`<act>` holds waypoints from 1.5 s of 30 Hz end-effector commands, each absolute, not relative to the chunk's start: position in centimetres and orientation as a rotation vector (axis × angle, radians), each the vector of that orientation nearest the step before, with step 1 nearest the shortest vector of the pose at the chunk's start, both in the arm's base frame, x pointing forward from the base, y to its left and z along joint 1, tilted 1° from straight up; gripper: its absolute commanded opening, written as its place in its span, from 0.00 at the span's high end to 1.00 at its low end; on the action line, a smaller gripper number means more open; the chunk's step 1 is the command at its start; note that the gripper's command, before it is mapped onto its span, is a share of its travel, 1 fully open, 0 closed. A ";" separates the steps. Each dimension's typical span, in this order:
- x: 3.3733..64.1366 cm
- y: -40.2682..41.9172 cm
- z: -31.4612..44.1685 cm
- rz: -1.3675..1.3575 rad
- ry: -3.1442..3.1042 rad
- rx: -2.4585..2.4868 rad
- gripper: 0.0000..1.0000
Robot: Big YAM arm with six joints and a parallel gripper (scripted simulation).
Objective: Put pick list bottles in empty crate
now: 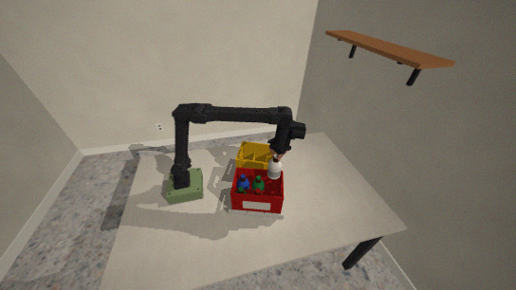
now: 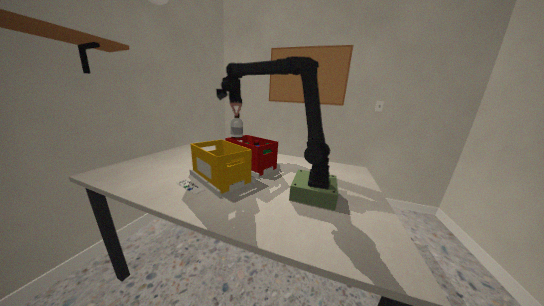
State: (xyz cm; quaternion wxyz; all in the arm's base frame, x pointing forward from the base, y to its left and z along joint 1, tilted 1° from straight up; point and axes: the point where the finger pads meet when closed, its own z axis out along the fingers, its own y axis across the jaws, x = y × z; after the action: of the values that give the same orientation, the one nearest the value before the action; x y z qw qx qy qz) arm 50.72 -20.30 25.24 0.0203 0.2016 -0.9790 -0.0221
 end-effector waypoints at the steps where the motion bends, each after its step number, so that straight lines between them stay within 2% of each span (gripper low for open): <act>1: 52.1 -21.5 31.5 0.048 -3.145 0.655 1.00; 18: 52.0 -19.1 32.0 0.068 -3.168 0.657 1.00; 21: 50.6 -18.1 29.6 0.012 -3.115 0.645 1.00; 31: 49.9 -16.8 29.6 0.016 -3.120 0.646 1.00; 32: 50.2 -17.4 31.3 0.045 -3.153 0.636 1.00; 33: 49.6 -16.7 29.5 0.013 -3.119 0.637 1.00; 45: 48.5 -14.4 29.5 0.011 -3.119 0.646 1.00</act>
State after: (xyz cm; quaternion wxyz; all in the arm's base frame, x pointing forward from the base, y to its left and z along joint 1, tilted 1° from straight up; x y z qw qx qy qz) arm 48.92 -15.27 26.07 0.0132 0.2079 -0.9779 -0.0159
